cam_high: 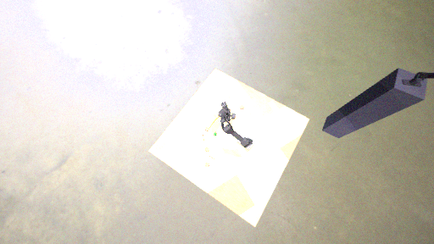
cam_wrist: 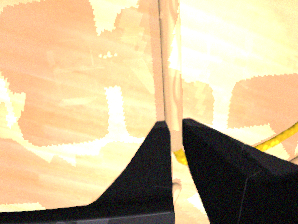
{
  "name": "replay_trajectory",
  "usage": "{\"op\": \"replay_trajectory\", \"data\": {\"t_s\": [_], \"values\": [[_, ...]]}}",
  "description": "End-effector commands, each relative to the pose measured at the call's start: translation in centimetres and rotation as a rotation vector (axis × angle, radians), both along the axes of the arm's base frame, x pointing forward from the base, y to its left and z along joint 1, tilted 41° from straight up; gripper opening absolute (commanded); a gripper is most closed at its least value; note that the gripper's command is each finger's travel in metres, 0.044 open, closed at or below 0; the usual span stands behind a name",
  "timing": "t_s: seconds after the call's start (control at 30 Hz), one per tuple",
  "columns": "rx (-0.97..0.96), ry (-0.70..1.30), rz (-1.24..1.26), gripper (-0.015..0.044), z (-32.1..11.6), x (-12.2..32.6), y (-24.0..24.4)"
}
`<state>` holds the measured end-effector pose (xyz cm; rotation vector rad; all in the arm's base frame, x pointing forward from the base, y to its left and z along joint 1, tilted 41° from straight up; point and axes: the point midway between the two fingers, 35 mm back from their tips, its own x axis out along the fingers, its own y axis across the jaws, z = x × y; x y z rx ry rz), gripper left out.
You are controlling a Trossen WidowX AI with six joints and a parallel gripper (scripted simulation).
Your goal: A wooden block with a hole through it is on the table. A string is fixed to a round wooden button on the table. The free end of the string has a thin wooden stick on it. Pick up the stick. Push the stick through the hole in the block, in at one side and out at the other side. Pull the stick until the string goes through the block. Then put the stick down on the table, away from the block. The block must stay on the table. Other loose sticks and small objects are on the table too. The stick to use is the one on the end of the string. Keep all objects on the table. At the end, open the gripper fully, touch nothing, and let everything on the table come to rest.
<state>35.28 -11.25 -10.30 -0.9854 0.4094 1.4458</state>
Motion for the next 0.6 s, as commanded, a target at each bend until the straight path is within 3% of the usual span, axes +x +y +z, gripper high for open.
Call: {"op": "replay_trajectory", "data": {"t_s": [0.0, 0.57], "values": [[0.006, 0.001, -0.007, 0.0000, 0.4, -0.2, 0.5], [0.007, 0.002, -0.007, 0.0000, 1.6, -1.1, 2.2]]}}
